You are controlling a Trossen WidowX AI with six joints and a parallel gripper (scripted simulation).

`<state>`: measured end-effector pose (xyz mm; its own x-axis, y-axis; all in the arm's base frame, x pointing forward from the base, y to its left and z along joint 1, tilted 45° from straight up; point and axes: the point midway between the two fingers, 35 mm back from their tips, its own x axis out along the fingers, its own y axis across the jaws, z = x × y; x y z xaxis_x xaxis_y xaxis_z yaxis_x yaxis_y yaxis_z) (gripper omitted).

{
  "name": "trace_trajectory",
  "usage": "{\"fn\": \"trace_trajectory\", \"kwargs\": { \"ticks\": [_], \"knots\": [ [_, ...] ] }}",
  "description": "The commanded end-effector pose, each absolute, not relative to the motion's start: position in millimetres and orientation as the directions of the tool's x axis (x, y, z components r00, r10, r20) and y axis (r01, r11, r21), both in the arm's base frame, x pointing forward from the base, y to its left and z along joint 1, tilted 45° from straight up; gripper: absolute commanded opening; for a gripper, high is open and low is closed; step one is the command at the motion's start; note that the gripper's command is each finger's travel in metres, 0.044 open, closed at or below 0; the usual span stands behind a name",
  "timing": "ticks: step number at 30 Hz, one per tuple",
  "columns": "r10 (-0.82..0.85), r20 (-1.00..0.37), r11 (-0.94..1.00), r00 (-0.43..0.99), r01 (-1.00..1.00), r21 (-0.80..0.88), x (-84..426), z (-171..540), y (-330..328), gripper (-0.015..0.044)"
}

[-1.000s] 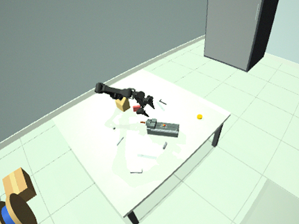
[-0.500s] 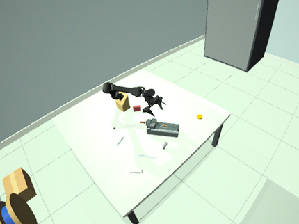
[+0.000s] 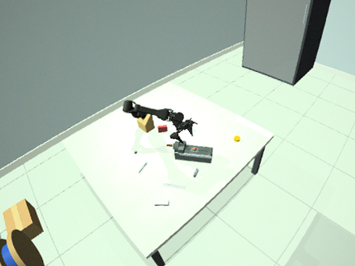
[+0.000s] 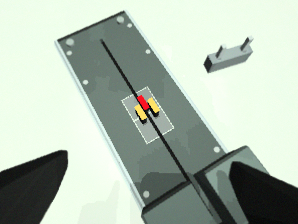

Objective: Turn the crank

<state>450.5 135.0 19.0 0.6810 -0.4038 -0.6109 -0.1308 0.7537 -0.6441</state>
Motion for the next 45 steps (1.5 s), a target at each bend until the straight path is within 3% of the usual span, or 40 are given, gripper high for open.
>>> {"fn": "trace_trajectory", "kwargs": {
  "ticks": [1, 19, 45],
  "knots": [
    [-0.402, -0.615, 0.752, 0.679, -0.138, -0.644, 450, 17, 134, 0.044],
    [-0.403, -0.615, 0.753, 0.678, -0.136, -0.643, 441, 58, 172, 0.044],
    [-0.123, -0.762, 0.498, 0.636, -0.625, -0.601, 362, 107, 99, 0.044]
  ]
}}
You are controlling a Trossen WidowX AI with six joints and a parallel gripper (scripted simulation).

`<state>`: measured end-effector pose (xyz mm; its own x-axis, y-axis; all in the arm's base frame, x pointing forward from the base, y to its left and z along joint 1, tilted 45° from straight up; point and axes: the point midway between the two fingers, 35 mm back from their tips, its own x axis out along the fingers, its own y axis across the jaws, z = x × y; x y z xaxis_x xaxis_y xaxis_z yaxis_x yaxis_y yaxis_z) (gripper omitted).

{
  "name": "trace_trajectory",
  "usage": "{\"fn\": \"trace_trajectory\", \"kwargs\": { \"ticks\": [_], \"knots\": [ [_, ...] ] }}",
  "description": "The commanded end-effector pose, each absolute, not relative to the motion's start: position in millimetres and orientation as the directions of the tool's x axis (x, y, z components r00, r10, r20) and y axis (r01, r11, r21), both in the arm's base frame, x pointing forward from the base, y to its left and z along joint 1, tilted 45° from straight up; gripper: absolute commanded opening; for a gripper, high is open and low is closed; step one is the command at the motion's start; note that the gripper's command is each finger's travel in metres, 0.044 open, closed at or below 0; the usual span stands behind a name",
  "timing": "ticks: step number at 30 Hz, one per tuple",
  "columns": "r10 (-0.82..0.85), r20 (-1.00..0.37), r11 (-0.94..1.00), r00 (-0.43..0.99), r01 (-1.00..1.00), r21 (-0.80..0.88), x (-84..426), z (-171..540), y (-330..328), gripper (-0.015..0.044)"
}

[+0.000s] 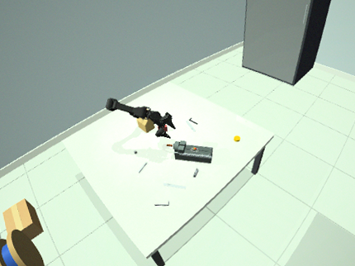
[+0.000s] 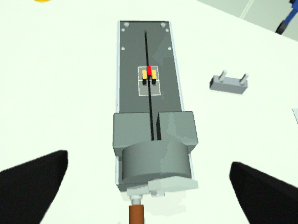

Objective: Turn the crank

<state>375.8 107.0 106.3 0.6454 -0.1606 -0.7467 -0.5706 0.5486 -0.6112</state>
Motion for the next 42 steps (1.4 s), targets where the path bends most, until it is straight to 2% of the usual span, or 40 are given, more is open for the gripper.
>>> {"fn": "trace_trajectory", "kwargs": {
  "ticks": [1, 9, 25, 42],
  "knots": [
    [-0.113, -0.764, 0.485, 0.635, -0.636, -0.6, 359, 107, 98, 0.044],
    [-0.105, -0.766, 0.475, 0.634, -0.645, -0.599, 358, 105, 94, 0.044],
    [-0.107, -0.764, 0.473, 0.636, -0.644, -0.602, 370, 44, 33, 0.044],
    [-0.108, -0.765, 0.472, 0.635, -0.644, -0.601, 374, 28, 17, 0.044]
  ]
}}
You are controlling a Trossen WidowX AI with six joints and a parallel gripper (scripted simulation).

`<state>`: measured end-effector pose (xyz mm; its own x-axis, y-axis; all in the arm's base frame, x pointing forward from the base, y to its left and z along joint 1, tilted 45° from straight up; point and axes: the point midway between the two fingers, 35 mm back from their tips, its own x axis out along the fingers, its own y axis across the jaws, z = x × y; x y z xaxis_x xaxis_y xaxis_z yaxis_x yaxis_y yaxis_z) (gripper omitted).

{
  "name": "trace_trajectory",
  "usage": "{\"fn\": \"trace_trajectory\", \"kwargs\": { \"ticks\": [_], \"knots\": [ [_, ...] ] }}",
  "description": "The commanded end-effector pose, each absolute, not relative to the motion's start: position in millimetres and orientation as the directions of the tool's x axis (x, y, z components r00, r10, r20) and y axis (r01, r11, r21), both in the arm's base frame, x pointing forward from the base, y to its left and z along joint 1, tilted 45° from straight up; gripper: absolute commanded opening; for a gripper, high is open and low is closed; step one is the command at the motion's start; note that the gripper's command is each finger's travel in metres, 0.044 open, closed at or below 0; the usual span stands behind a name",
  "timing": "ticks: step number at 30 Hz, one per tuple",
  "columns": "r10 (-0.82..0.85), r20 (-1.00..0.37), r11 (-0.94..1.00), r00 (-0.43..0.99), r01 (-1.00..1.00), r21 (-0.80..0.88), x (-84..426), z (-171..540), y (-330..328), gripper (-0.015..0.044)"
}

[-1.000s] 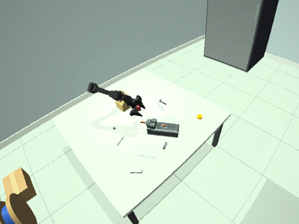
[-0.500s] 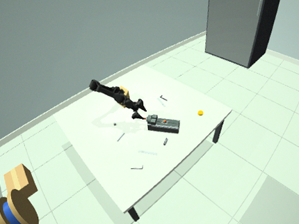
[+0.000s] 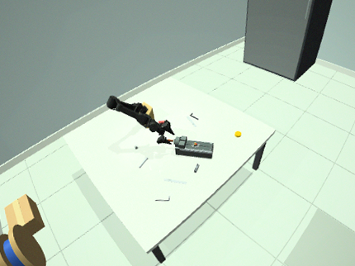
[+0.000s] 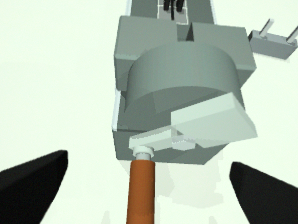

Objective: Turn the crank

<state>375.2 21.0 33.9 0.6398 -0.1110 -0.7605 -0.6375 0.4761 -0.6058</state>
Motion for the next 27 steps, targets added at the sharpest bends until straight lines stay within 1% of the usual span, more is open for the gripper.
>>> {"fn": "trace_trajectory", "kwargs": {
  "ticks": [1, 25, 27],
  "knots": [
    [-0.108, -0.765, 0.472, 0.635, -0.644, -0.601, 375, 27, 16, 0.044],
    [-0.109, -0.764, 0.471, 0.636, -0.644, -0.603, 378, 1, -10, 0.044],
    [-0.109, -0.764, 0.471, 0.636, -0.644, -0.603, 378, 1, -10, 0.0387]
  ]
}}
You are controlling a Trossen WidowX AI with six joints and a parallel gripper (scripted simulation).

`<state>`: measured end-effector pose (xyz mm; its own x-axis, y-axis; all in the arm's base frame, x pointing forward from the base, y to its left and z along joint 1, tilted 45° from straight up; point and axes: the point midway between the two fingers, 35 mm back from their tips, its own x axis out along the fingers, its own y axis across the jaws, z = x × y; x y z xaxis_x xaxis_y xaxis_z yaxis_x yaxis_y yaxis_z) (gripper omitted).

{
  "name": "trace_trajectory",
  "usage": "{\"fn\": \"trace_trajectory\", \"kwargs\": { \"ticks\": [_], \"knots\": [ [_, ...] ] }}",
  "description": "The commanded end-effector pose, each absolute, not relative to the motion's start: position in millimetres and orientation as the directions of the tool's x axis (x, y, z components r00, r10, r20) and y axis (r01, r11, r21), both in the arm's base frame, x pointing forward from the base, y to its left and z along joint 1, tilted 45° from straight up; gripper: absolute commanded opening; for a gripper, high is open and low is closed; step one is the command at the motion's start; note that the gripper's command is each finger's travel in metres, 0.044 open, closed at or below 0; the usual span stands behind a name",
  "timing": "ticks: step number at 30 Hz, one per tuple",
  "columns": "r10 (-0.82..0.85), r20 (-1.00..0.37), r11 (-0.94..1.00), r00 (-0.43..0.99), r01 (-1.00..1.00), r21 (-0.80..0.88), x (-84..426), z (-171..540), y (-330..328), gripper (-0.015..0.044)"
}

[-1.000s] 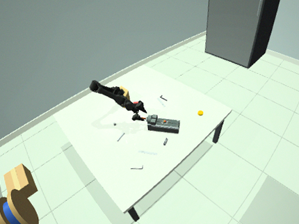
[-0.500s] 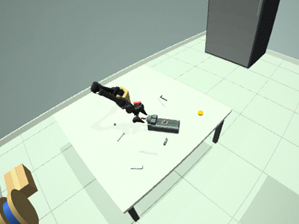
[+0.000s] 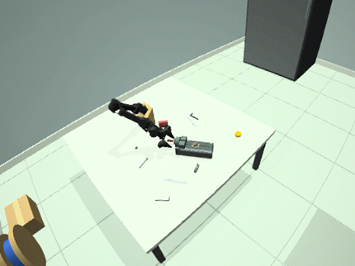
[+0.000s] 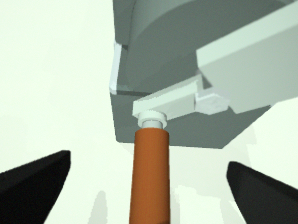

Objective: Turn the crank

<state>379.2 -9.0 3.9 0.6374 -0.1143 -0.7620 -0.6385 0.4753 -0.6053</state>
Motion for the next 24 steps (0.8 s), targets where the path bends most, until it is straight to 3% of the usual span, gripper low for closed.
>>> {"fn": "trace_trajectory", "kwargs": {
  "ticks": [1, 15, 24],
  "knots": [
    [-0.109, -0.764, 0.471, 0.636, -0.644, -0.603, 378.2, 1.2, -9.7, 0.0361],
    [-0.109, -0.764, 0.471, 0.636, -0.644, -0.603, 378.2, 1.2, -9.7, 0.0],
    [-0.109, -0.764, 0.471, 0.636, -0.644, -0.603, 377.6, 1.3, -9.8, 0.0]
  ]
}}
